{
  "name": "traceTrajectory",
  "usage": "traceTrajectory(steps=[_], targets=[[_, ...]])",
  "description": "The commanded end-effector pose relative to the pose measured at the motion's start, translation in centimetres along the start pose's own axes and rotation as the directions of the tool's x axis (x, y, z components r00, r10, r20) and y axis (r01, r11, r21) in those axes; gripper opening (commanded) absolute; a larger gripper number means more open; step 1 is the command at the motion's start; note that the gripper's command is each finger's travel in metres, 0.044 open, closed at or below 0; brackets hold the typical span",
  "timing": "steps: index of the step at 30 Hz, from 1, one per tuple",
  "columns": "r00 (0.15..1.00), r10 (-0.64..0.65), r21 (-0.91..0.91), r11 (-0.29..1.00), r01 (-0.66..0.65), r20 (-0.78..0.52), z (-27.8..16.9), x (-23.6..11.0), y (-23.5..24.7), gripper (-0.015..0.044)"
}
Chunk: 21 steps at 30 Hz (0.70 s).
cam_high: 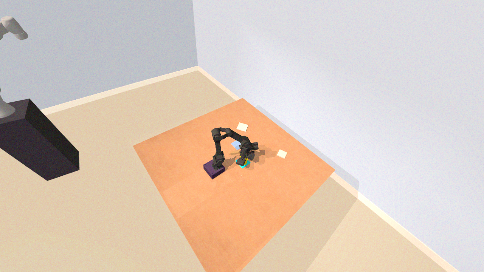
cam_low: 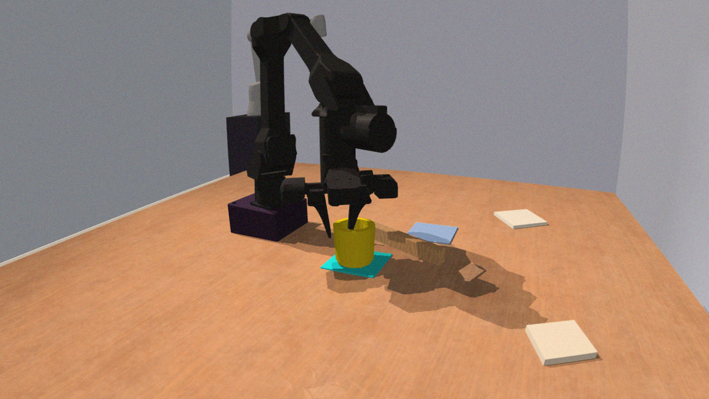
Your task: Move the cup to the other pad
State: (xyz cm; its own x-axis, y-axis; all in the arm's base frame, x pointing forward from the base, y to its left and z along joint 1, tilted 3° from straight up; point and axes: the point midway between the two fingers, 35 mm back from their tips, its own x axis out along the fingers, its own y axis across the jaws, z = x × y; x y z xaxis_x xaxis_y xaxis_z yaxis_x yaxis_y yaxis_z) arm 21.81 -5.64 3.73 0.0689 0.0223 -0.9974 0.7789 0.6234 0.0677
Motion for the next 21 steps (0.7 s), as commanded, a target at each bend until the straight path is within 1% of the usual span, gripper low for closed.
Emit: traceTrajectory(steps=[1, 21], targets=[[1.000, 0.002, -0.004, 1.000, -0.002, 0.000, 0.1, -0.6, 0.0, 0.0147], [1.000, 0.003, -0.006, 1.000, -0.003, -0.002, 0.2, -3.2, 0.1, 0.0147]])
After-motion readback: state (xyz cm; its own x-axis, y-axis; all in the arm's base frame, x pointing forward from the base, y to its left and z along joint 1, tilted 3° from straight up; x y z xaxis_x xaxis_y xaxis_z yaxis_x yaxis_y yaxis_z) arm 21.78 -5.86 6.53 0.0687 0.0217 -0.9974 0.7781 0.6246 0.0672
